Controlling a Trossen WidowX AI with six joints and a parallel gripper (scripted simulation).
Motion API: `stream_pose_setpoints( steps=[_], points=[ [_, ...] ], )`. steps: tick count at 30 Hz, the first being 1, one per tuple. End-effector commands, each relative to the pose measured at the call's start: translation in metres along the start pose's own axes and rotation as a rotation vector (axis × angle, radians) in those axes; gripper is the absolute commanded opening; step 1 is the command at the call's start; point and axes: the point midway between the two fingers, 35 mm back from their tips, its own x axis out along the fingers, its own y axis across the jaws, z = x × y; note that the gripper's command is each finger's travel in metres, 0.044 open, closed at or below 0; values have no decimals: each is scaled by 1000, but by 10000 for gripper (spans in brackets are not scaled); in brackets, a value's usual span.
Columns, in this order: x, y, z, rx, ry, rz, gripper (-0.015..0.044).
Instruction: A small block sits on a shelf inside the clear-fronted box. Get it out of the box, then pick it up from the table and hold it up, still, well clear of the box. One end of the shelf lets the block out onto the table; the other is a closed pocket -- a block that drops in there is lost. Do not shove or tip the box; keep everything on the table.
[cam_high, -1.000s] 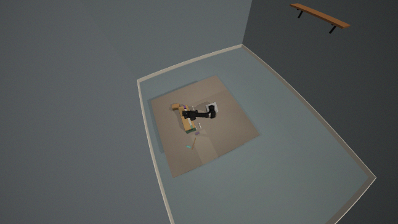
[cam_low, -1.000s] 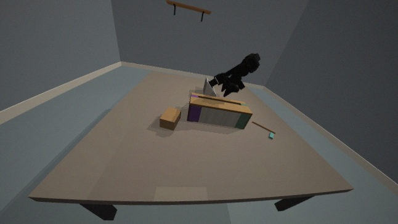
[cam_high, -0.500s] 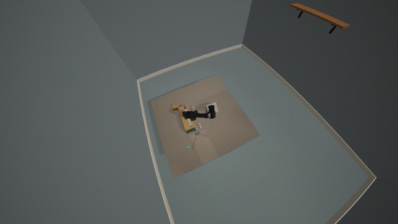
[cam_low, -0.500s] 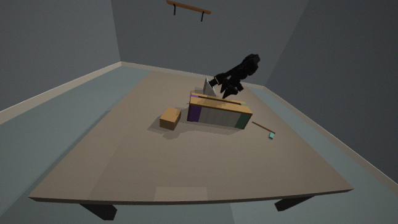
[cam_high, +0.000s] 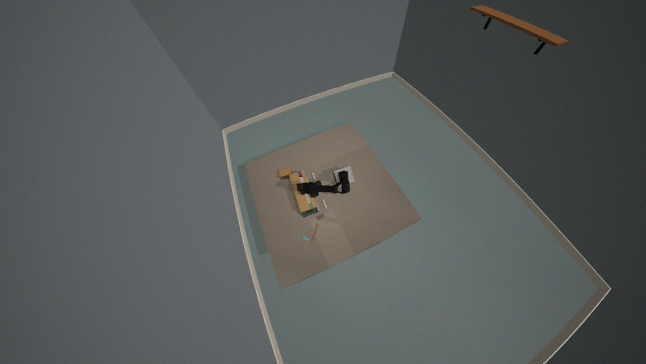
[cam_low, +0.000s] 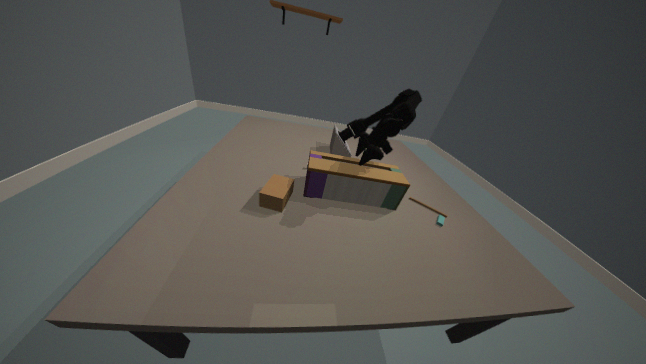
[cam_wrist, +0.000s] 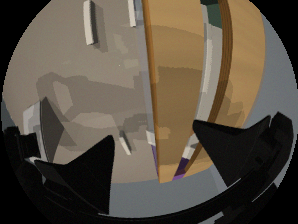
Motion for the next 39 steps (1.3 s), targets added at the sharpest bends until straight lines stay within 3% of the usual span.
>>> stream_pose_setpoints(
  steps=[1, 23, 39],
  points=[
    [7, 1, 2, 6, -3, 0, 400],
    [30, 3, 11, 0, -2, 0, 400],
    [46, 4, -27, 0, -1, 1, 400]
  ],
)
